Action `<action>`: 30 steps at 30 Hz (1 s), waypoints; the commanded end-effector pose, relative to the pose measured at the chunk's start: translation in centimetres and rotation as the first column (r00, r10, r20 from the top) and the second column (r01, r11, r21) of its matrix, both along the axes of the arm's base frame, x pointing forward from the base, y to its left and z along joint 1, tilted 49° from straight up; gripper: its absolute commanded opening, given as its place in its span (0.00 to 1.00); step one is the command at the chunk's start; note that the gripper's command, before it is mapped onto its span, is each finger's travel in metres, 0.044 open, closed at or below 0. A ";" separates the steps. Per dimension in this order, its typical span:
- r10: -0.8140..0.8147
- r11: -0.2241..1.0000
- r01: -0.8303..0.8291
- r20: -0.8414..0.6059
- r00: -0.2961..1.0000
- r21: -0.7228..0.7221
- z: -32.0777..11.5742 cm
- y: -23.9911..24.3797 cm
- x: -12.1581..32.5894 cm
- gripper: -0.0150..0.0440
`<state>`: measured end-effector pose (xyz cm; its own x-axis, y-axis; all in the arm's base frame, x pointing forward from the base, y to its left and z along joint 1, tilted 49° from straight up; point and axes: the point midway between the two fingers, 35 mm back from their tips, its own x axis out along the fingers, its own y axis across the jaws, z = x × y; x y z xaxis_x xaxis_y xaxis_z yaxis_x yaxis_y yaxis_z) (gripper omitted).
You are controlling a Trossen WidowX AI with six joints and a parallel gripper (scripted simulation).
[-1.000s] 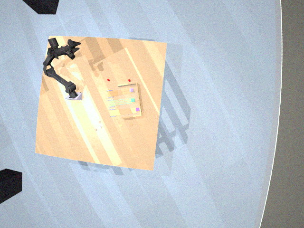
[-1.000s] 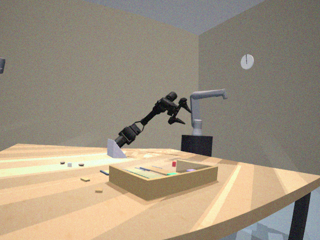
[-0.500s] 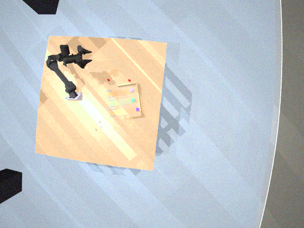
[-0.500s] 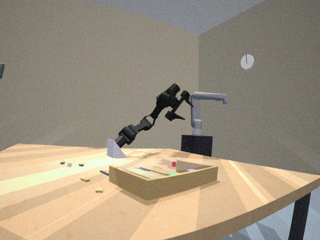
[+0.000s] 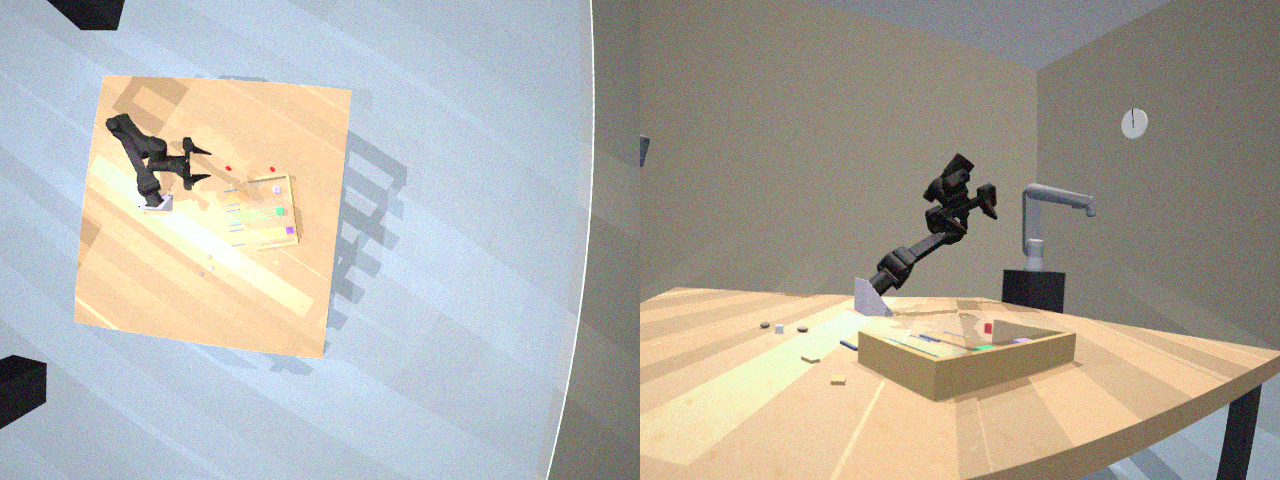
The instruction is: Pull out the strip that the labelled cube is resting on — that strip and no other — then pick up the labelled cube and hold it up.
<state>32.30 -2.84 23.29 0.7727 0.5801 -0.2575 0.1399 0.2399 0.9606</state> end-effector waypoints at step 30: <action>0.131 0.882 -0.074 0.091 0.987 -0.466 -14.2 -5.9 0.0 0.89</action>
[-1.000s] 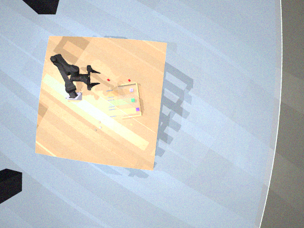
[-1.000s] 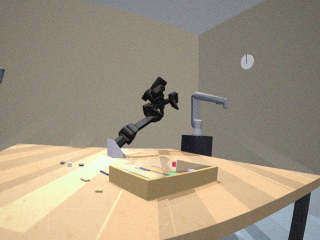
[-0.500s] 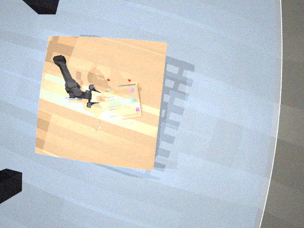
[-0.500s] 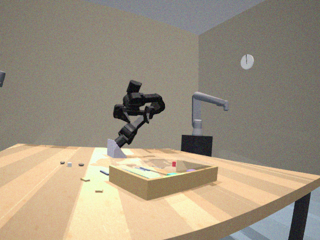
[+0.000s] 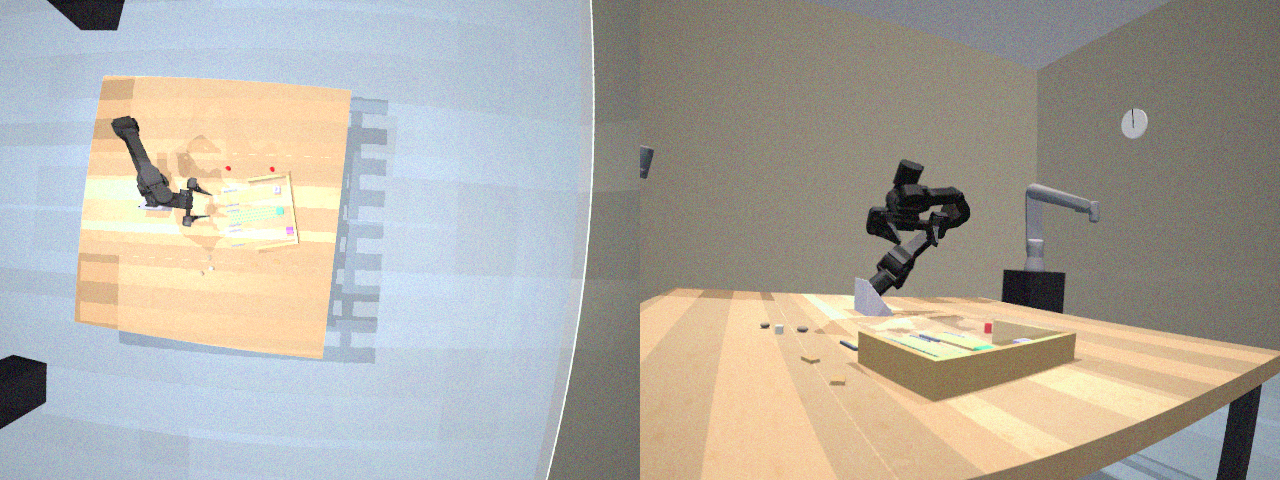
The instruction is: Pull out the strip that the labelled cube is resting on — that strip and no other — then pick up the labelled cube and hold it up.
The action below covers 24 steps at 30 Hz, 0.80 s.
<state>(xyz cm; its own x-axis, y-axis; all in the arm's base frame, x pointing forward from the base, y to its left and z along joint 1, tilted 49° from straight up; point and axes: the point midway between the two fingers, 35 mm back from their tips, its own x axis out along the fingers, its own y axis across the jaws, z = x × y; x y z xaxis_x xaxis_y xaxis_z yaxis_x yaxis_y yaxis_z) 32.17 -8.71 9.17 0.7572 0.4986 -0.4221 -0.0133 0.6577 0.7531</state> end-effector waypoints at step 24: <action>0.713 0.642 -0.765 -0.417 0.564 0.062 -2.8 12.6 3.0 0.25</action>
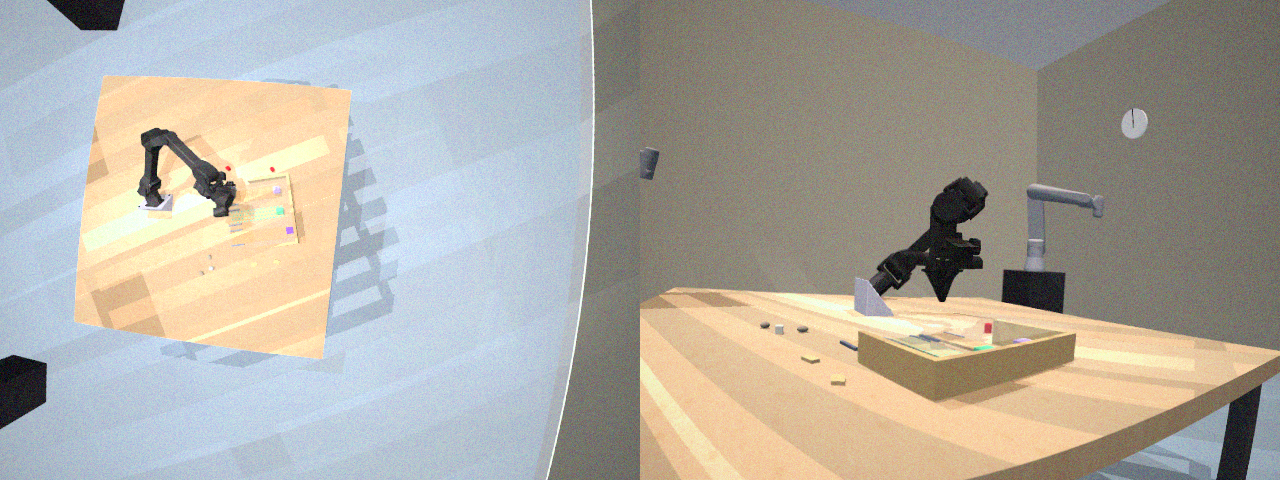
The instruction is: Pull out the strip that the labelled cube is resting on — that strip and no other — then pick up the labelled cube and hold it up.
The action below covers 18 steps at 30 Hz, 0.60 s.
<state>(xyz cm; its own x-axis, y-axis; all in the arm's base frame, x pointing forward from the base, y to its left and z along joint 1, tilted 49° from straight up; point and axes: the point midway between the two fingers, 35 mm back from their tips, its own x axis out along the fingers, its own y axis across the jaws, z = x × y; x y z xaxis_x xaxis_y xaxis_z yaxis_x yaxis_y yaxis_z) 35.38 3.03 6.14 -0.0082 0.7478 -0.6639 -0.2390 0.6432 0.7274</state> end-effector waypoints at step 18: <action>0.083 0.997 -0.083 -0.022 0.996 -0.007 -1.3 2.5 -0.2 0.25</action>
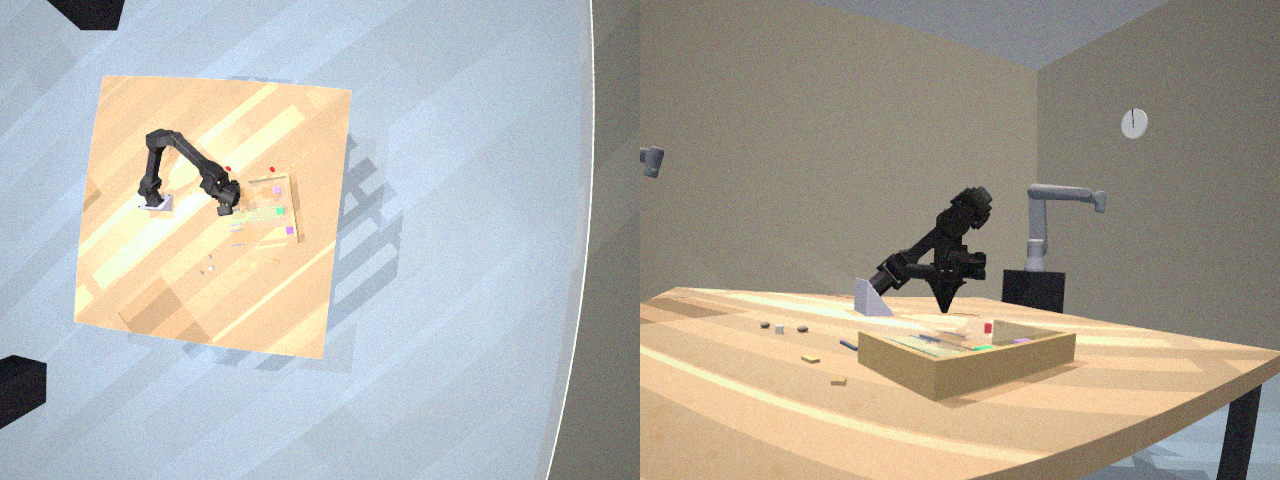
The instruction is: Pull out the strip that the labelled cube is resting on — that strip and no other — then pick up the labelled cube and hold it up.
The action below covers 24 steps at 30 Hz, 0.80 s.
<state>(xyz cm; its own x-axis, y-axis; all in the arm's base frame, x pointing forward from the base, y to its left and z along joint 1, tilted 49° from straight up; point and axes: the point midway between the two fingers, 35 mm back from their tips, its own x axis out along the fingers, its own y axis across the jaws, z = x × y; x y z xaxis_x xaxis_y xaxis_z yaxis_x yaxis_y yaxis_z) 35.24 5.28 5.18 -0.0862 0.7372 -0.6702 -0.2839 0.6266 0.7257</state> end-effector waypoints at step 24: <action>-0.007 1.000 0.007 -0.005 1.000 0.004 -2.7 3.4 -0.6 0.25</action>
<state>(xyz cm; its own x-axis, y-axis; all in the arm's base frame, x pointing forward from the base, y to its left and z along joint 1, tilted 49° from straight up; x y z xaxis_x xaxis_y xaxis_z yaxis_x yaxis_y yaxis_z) 34.75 8.32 2.70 -0.0868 0.7358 -0.6716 -0.2836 0.6280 0.7247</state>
